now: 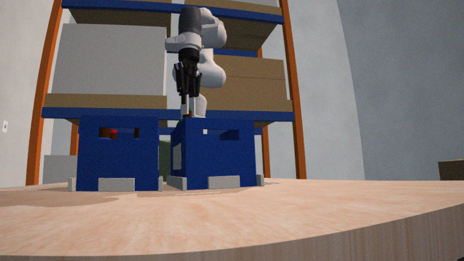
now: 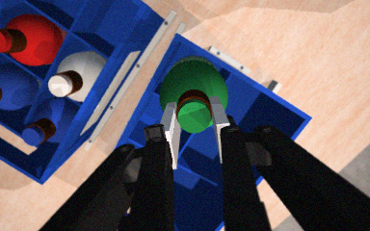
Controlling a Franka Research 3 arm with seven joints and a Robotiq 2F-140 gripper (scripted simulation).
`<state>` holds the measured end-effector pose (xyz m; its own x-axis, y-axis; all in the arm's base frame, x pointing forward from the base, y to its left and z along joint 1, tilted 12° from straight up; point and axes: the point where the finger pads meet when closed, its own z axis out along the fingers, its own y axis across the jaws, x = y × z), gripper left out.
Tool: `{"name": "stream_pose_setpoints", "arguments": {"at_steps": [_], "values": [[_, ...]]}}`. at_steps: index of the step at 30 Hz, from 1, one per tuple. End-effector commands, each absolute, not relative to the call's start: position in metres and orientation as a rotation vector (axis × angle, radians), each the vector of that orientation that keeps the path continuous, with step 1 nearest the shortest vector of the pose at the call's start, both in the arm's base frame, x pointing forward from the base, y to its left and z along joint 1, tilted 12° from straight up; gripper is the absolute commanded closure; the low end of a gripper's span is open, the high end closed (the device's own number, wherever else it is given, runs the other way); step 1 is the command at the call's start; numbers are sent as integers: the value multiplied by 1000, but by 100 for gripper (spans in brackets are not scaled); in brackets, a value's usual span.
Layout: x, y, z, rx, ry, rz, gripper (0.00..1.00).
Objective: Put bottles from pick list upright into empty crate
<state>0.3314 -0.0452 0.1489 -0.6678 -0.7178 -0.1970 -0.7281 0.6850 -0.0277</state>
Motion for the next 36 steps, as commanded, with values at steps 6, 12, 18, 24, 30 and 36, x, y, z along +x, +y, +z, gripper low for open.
{"name": "stream_pose_setpoints", "arguments": {"at_steps": [6,12,18,24,30,36], "values": [[338,-46,146,-1168,2688,67,100],[339,-45,140,-1168,2688,67,100],[340,-44,135,-1168,2688,67,100],[341,-44,130,-1168,2688,67,100],[342,-43,124,-1168,2688,67,100],[343,-43,120,-1168,2688,67,100]]}}
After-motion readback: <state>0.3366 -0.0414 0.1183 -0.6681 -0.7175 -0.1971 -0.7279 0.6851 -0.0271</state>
